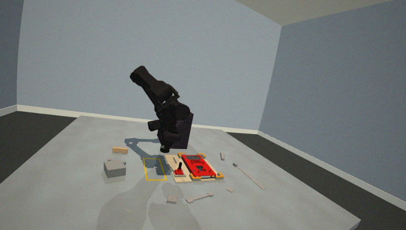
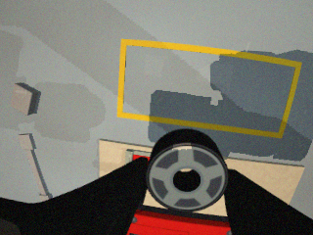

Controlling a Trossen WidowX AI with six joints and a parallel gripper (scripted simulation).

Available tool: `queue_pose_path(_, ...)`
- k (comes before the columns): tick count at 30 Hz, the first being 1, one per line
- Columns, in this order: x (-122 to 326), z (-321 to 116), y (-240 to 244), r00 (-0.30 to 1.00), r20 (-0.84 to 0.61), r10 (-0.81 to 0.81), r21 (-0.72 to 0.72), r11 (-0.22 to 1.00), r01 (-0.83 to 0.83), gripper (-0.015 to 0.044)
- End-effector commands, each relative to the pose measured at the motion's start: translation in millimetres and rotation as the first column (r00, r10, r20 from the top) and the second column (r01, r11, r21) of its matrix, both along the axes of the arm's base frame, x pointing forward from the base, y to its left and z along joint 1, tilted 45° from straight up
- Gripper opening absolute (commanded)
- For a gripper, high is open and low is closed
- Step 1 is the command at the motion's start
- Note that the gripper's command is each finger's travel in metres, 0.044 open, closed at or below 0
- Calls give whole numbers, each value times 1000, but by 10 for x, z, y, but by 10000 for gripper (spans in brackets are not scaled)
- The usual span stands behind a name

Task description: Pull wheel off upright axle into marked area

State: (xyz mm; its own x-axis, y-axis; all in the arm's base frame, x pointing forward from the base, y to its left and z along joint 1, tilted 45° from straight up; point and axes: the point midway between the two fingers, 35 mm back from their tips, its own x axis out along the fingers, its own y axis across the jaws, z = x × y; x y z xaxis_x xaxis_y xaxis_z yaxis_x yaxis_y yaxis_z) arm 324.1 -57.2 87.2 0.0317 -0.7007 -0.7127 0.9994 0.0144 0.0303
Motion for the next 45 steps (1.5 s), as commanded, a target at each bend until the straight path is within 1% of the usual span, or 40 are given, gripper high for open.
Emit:
queue_pose_path(1, -93, 115, -99, 1000, 0, 3, -5, 1000, -3, 0)
queue_pose_path(7, -219, 241, -217, 1000, 1, 2, -7, 1000, -2, 0)
queue_pose_path(12, -220, 213, -251, 1000, 1, 2, -7, 1000, -2, 0)
queue_pose_path(22, -195, 12, -444, 1000, 1, 2, -6, 1000, -2, 0)
queue_pose_path(35, -187, -468, -941, 1000, 2, 2, -11, 1000, -2, 0)
queue_pose_path(40, -191, -490, -968, 1000, 1, 2, -12, 1000, -2, 0)
queue_pose_path(45, -199, -461, -944, 1000, -2, -3, -13, 1000, 3, 131)
